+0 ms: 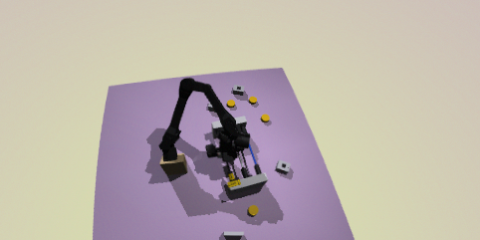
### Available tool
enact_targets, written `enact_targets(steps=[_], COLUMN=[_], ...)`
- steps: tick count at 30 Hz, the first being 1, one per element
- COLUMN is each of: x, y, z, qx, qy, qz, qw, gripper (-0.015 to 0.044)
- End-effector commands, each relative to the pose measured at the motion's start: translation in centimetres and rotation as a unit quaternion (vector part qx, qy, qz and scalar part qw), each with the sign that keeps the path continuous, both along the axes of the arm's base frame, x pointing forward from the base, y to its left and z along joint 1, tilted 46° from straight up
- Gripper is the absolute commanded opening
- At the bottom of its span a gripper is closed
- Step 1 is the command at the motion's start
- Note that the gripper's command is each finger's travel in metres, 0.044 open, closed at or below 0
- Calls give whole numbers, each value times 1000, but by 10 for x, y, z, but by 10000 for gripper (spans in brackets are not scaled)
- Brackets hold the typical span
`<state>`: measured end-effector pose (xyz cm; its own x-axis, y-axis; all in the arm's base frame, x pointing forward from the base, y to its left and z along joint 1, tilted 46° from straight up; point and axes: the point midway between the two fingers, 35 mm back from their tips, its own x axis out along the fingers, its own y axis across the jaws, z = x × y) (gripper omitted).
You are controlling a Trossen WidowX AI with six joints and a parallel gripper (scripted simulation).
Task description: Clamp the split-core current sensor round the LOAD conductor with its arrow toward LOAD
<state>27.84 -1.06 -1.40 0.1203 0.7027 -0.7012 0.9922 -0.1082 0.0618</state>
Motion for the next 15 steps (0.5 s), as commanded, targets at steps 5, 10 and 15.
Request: enact_targets(steps=[5, 10, 15], x=[-1, -2, -2], y=[-4, -9, -9], z=[4, 9, 7], qx=[1, 2, 0], qy=[-3, -8, -5], qz=[-4, -10, -10], qw=[1000, 1000, 1000], gripper=[0, 0, 0])
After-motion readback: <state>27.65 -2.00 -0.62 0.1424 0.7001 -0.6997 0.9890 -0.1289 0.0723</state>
